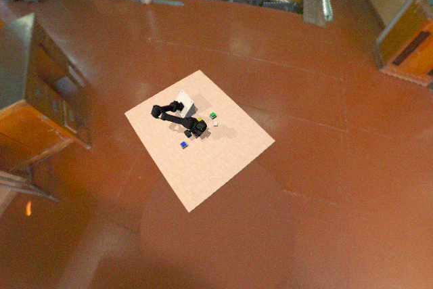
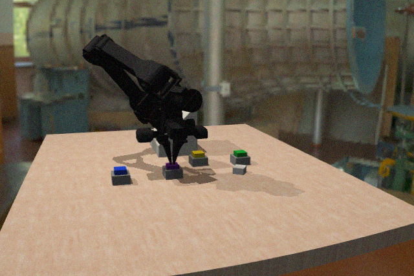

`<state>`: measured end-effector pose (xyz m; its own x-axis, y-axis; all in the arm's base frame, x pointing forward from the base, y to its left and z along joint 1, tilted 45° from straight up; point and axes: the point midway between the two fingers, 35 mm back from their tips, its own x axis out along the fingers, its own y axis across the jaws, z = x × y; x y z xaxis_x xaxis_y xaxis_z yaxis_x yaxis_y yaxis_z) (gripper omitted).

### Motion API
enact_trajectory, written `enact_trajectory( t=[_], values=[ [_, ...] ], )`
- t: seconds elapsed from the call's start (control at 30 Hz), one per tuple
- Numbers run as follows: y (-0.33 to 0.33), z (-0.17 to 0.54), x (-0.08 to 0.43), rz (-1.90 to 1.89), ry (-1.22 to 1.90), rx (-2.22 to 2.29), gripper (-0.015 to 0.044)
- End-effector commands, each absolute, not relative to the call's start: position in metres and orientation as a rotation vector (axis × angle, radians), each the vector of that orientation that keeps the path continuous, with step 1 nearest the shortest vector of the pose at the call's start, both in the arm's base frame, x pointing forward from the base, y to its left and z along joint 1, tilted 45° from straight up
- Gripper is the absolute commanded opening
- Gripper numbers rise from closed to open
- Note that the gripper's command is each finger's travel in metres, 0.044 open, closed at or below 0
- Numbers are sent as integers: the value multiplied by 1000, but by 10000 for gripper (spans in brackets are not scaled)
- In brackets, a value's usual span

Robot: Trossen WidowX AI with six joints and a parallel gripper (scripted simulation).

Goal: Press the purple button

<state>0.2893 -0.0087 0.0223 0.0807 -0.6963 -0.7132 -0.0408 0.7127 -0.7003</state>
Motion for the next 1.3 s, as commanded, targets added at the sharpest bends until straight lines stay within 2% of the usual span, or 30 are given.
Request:
enact_trajectory(
  t=[0.0,0.67,0.93,1.13,1.27],
  values=[
    [-11,19,288,-545,1431,-668,20],
    [-11,19,288,-545,1431,-668,20],
    [12,42,286,-544,1432,-667,20],
    [52,23,292,-513,1404,-638,178],
    [106,-3,288,-490,1409,-624,283]
  ],
)
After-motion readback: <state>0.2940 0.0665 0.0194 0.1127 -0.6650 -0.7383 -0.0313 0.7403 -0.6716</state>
